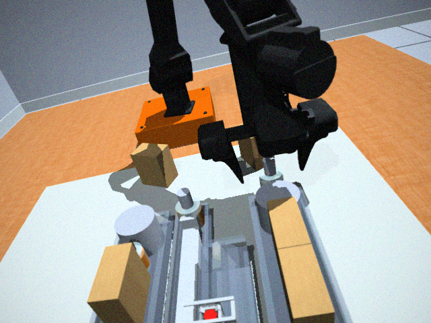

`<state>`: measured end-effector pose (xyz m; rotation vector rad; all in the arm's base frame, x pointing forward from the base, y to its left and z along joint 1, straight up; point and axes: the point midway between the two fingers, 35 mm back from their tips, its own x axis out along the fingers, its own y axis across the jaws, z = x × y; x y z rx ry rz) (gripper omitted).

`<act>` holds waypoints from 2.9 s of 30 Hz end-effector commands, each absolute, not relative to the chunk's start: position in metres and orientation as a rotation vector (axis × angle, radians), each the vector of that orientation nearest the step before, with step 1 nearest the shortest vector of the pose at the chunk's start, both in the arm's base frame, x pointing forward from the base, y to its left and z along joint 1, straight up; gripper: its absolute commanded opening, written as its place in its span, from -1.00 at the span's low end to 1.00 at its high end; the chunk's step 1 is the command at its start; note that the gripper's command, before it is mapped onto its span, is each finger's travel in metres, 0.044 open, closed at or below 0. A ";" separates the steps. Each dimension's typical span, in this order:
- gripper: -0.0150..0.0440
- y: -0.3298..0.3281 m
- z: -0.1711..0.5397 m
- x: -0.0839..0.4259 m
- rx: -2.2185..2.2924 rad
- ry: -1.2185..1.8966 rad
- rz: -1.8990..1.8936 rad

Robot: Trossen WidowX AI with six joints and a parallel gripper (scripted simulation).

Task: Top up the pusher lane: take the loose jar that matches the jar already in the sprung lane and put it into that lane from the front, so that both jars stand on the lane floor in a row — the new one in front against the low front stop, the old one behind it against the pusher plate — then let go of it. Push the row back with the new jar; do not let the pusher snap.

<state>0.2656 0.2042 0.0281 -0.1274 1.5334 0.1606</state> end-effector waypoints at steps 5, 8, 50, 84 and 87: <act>1.00 0.203 0.016 0.265 -0.131 1.534 0.155; 0.82 0.203 0.016 0.265 -0.131 1.534 0.155; -0.49 0.202 0.121 0.252 -0.129 1.534 0.154; -0.49 0.076 0.052 0.286 -0.104 1.534 0.112; -0.49 0.076 0.045 0.286 -0.104 1.534 0.112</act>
